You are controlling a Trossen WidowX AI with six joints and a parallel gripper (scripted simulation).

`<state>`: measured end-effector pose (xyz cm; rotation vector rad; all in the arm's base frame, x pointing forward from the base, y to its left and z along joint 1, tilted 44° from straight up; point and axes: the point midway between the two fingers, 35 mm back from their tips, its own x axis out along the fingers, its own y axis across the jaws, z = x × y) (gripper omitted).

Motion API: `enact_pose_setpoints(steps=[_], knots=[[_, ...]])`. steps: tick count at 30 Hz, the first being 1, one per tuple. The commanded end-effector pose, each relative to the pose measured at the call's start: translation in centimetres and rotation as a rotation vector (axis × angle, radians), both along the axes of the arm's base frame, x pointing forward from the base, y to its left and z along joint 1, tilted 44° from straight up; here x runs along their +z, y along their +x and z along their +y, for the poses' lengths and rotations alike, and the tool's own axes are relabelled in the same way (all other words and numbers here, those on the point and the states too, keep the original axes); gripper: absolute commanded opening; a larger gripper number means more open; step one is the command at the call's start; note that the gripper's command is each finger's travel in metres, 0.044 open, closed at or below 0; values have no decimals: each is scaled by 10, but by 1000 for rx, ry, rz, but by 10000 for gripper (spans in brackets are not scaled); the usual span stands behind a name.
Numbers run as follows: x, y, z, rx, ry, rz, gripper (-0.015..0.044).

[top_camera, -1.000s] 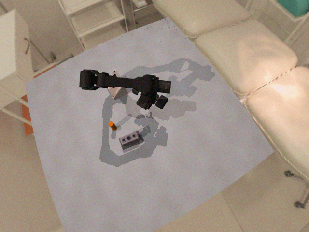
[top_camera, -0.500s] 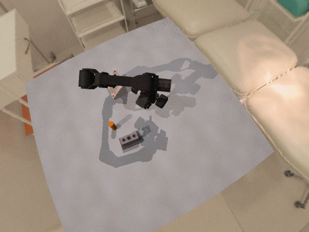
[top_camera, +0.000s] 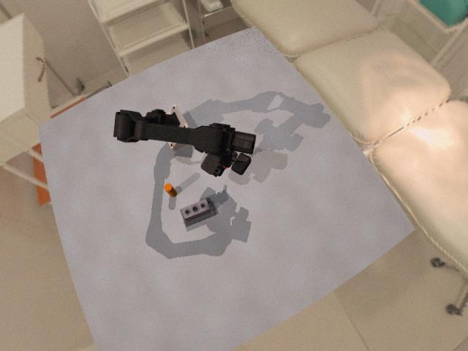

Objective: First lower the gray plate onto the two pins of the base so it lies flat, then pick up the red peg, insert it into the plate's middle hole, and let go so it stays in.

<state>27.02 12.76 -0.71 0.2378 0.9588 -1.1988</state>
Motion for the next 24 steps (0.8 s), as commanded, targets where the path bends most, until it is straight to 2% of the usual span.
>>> enact_pose_setpoints(steps=[1, 24], knots=[[9, 9, -4, 6, 5, -6, 0], [51, 47, -42, 8, 10, -11, 0]])
